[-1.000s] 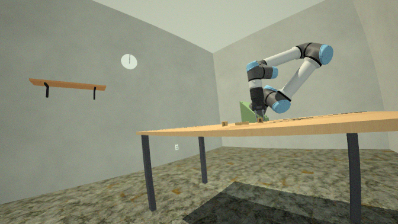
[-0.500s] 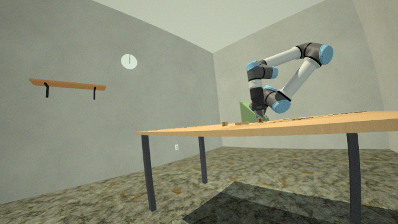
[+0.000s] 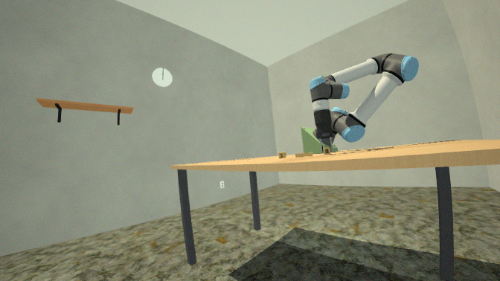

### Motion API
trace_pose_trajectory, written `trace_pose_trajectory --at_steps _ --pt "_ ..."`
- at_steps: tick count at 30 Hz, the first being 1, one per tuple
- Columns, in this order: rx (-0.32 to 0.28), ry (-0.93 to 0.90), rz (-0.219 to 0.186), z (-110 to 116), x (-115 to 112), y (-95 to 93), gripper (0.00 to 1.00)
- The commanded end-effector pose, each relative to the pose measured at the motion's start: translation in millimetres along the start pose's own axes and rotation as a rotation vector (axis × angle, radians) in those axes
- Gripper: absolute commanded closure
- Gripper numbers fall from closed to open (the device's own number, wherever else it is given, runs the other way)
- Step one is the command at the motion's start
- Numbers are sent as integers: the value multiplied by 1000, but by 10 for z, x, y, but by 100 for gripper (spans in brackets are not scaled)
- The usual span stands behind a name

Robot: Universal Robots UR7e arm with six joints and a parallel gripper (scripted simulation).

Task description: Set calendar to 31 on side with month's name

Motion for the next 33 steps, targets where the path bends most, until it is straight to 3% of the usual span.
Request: trace_pose_trajectory --at_steps 1,5,18,27,33 --pt "2 -2 4 -13 9 -18 22" --pt "2 -2 4 -13 9 -18 10" --pt "1 -1 3 -9 7 -5 10" --pt "-2 1 -3 8 -5 165 10" --pt "-2 1 -3 6 -5 453 10"
Point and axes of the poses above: the point where the finger pads meet when closed, its own y axis back along the fingers, its own x axis across the jaws, z = x × y, the point moved 2 cm from there along y, back along the fingers, and after that the axes turned 7 degrees about y, right-handed, at the moved point
